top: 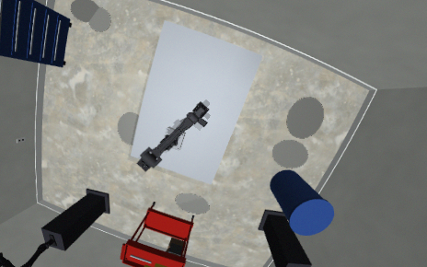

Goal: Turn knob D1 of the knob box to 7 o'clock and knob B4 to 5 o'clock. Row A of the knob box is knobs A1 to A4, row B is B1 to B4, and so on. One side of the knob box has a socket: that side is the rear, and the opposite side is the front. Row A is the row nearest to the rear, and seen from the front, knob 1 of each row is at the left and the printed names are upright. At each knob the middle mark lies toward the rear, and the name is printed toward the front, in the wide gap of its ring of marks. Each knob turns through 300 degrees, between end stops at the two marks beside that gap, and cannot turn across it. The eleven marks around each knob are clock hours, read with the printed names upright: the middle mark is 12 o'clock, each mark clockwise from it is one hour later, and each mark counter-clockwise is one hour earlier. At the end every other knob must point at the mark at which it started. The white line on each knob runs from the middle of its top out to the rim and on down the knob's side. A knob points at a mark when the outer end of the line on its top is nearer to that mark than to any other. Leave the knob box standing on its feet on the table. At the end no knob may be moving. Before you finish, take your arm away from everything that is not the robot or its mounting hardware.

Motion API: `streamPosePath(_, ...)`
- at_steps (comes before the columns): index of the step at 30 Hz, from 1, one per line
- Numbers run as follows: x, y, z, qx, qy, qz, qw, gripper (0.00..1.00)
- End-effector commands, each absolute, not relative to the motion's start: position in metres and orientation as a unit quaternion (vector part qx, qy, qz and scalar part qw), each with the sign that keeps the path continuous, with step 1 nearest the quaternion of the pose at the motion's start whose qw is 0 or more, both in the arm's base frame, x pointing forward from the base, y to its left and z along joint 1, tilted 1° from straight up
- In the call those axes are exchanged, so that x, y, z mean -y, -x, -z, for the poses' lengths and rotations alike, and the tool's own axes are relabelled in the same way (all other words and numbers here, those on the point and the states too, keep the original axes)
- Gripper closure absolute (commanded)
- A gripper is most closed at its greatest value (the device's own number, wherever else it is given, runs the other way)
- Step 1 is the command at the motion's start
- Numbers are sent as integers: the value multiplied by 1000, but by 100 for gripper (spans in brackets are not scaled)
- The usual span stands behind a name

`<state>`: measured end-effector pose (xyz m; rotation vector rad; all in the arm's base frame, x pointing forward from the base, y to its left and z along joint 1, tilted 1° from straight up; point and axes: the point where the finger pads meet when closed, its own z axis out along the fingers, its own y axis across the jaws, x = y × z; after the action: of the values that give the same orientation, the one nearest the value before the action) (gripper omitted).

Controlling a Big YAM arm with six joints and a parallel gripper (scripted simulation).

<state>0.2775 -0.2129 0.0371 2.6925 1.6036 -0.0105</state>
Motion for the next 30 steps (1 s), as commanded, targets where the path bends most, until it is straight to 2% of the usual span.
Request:
streamPosePath(1, 226, -293, -53, -504, -863, -4, 28, 80)
streamPosePath(30, 225, -345, -64, -780, -626, 3, 23, 80)
